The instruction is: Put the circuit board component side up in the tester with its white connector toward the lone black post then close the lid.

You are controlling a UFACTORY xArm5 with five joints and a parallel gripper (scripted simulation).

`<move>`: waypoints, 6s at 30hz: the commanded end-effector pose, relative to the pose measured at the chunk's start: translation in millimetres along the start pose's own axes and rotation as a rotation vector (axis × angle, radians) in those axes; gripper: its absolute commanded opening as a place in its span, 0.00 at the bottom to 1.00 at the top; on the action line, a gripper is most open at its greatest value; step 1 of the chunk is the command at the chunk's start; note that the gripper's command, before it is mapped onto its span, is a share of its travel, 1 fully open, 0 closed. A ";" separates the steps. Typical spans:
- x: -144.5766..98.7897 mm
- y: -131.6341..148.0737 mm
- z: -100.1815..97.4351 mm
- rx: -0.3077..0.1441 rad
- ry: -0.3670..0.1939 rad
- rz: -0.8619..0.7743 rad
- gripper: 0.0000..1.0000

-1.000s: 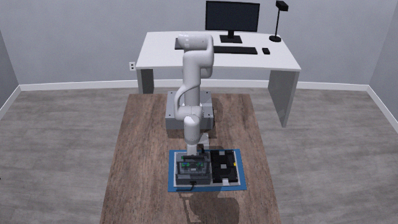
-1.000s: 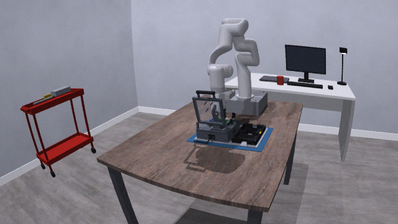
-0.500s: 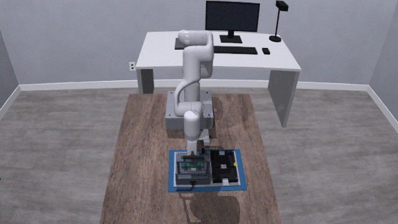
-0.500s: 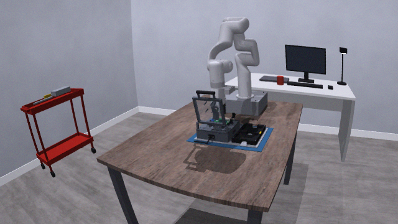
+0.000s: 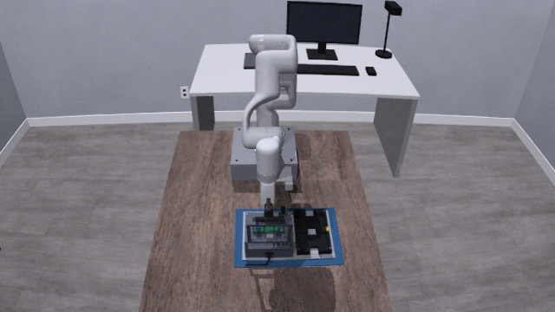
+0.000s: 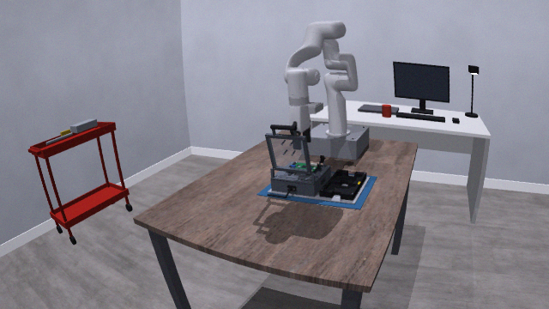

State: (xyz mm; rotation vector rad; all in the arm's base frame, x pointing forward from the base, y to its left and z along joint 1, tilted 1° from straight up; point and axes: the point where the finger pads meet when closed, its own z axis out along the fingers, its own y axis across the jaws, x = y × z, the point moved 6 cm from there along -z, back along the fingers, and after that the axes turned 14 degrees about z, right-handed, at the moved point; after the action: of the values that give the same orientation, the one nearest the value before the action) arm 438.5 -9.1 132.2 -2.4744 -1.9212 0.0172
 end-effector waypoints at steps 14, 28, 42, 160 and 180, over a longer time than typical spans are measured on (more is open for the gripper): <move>1.1 0.0 -94.8 -0.002 0.001 0.000 1.00; 1.6 -0.2 -137.7 -0.002 0.001 0.000 1.00; 1.7 -0.3 -149.1 -0.002 0.001 0.000 1.00; 37.0 140.7 -147.5 -0.002 0.001 0.000 0.52; 36.9 140.8 -142.8 -0.002 0.001 0.000 0.52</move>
State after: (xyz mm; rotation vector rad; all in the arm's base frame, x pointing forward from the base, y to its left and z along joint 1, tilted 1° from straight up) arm 585.4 -8.2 272.9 -2.4731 -1.9202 0.0206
